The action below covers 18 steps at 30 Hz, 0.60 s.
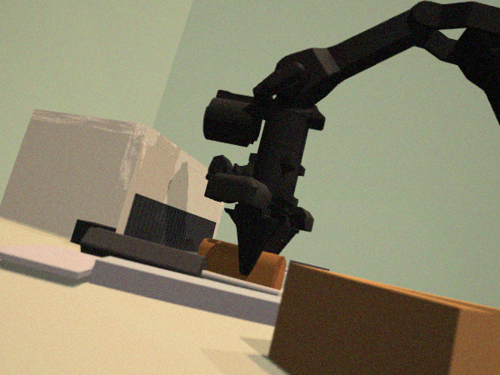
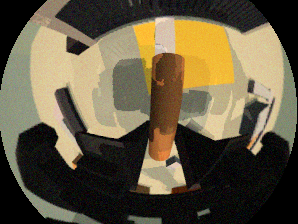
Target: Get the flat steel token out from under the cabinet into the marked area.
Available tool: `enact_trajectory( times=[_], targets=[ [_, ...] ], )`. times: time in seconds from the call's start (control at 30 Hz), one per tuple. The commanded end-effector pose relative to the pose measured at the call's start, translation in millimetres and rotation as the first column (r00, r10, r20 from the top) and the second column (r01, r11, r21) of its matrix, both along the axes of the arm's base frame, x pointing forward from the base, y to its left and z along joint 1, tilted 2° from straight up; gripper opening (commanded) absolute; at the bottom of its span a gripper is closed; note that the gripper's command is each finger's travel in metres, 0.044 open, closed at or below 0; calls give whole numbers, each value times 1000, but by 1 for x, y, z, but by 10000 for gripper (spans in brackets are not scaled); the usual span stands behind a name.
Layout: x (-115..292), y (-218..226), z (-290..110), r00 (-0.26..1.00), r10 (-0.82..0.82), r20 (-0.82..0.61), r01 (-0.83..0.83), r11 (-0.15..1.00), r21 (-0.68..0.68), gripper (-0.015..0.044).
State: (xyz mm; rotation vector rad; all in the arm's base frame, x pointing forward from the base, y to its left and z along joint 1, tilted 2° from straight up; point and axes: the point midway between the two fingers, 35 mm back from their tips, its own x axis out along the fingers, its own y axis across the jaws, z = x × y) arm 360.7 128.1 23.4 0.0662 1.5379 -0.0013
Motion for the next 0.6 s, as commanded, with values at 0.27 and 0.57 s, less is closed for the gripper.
enact_trajectory(
  times=[0.27,0.57],
  targets=[
    [-14,1,-1,1000,-5,-5,5,1000,-1,0],
    [-23,2,-2,1000,-5,-6,5,1000,-1,0]
  ],
)
